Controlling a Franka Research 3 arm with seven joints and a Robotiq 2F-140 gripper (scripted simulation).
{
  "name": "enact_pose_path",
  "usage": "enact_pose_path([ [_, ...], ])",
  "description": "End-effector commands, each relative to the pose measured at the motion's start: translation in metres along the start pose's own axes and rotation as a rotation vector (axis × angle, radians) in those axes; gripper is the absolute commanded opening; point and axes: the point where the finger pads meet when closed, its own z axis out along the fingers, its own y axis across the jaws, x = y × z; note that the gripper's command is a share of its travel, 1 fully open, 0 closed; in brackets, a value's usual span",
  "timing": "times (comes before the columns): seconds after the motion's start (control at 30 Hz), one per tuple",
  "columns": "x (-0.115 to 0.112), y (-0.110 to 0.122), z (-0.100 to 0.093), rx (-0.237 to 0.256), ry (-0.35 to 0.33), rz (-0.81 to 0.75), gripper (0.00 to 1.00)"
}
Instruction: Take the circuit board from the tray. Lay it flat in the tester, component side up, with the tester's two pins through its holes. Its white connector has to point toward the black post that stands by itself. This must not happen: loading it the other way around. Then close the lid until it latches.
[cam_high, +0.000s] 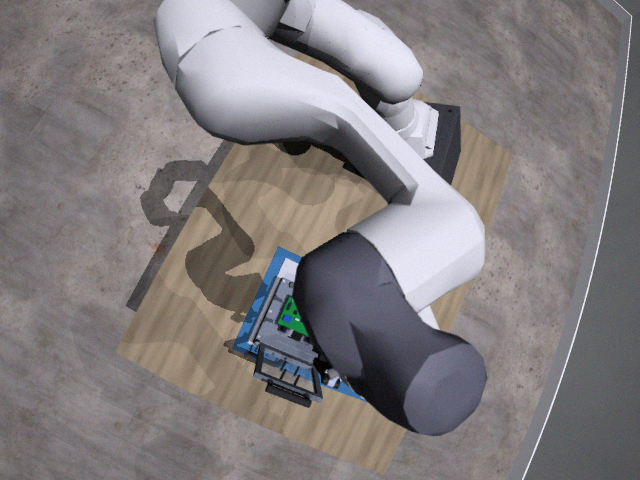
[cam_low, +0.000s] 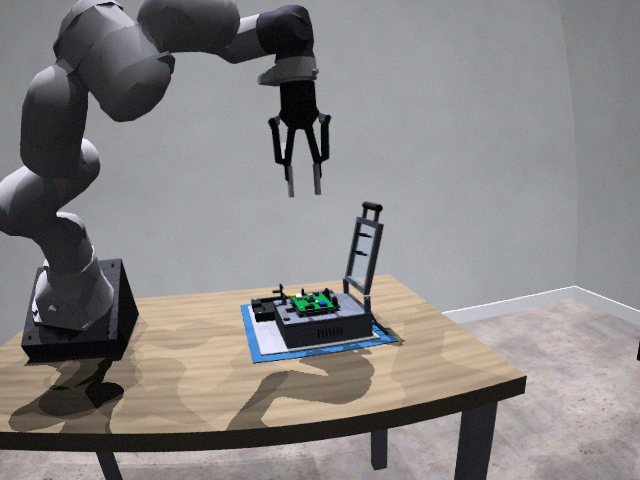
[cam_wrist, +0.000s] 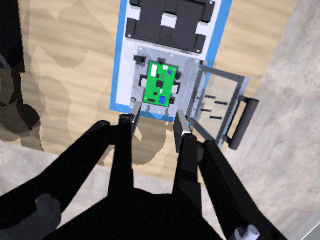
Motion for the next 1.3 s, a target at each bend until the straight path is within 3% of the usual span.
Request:
enact_pose_path([
  [0.0, 0.000, -0.001, -0.002, 0.001, -0.001, -0.005, 0.30],
  [1.03, 0.000, 0.000, -0.002, 0.001, -0.001, -0.005, 0.30],
  [1.27, 0.000, 0.013, -0.002, 0.001, -0.001, -0.005, 0.30],
])
